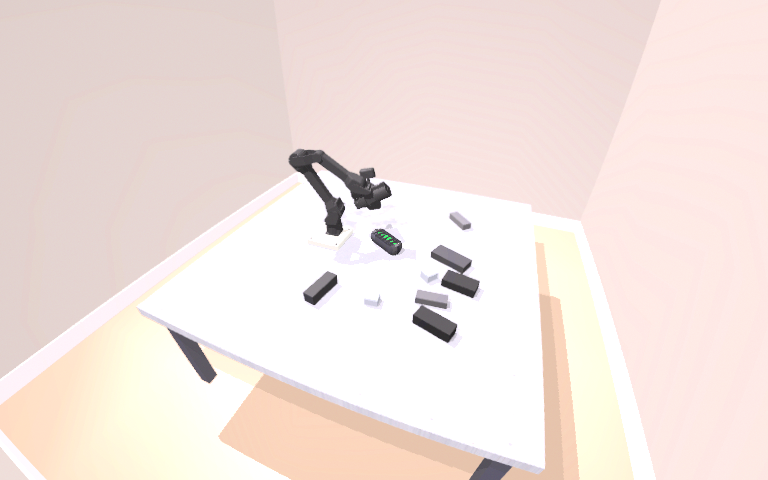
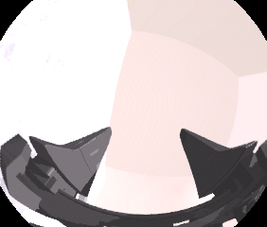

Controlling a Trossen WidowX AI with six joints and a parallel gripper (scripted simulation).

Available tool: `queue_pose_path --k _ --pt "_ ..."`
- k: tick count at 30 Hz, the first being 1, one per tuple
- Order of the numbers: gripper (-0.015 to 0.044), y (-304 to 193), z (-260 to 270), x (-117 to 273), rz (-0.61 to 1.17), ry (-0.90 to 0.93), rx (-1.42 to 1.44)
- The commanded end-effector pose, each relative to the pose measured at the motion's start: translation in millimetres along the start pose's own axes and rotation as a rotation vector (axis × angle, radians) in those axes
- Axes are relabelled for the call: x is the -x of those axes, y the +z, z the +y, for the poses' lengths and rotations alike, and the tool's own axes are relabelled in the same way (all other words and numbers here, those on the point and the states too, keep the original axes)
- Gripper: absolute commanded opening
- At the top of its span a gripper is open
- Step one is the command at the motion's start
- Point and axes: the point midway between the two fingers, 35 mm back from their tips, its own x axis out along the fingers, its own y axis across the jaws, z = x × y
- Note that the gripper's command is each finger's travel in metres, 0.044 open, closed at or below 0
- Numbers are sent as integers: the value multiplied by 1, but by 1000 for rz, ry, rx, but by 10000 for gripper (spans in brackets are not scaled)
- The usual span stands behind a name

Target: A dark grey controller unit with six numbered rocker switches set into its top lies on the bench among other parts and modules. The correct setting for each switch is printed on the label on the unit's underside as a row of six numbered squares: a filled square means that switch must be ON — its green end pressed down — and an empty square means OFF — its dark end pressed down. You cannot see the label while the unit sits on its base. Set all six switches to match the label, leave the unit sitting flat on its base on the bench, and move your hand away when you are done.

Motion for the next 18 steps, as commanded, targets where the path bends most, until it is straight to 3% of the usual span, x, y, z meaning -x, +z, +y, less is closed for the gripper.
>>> queue_pose_path --k 1,5,15,18 --pt "374 0 0 0 0 0 0" --pt "269 -3 3 2 20 26 -69" --pt "6 -38 51 49 465 251 -1105" --pt "0 -43 64 68 648 251 -1415"
